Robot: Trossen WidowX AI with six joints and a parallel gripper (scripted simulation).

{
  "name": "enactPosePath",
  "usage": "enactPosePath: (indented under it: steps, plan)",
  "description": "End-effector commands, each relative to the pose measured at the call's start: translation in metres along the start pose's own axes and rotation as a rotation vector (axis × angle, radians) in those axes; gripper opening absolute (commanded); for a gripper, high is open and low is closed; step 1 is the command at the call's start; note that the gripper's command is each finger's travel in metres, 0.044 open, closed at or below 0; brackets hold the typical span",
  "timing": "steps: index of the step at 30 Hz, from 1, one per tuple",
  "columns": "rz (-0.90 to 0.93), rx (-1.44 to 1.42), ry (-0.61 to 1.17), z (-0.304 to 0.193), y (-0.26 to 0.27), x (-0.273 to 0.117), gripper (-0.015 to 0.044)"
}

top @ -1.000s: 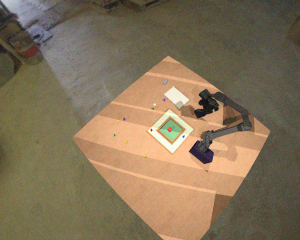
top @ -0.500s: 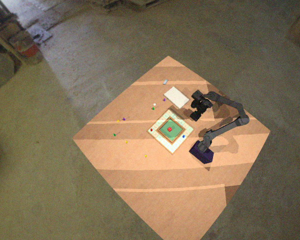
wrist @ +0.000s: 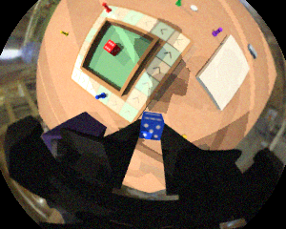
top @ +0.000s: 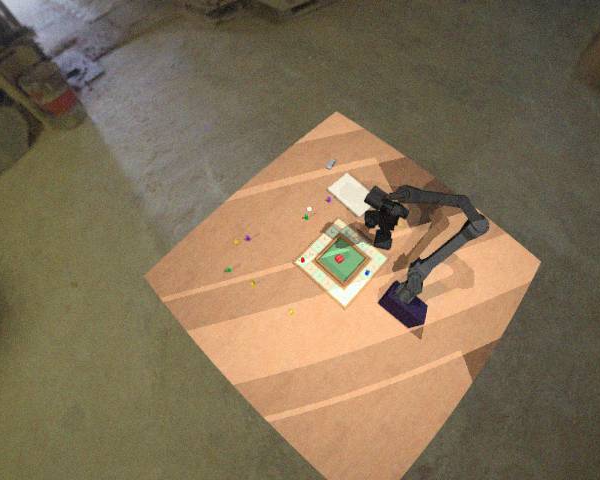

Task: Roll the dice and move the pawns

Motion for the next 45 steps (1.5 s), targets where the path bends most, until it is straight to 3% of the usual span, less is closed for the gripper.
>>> enactPosePath:
  steps: [1,29,36,45]
  plan:
    - [0.007,-0.131,-0.002,0.013,0.009,0.003,0.0]
    - [-0.008,-1.062,0.022,0.084,0.086,0.025,0.0]
    - [0.011,-1.085,0.01,0.085,0.087,0.026,0.0]
    - [0.233,-1.087,-0.203,0.072,0.066,0.04,0.0]
Point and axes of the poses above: the point midway between the two fingers, 35 mm back from their tips, its own x axis out along the fingers, its own y axis across the jaws, z = x × y, the point moved 10 cm from there along -x, back along the fingers, and after that the axes turned 6 degrees about -x, right-handed, at the moved point
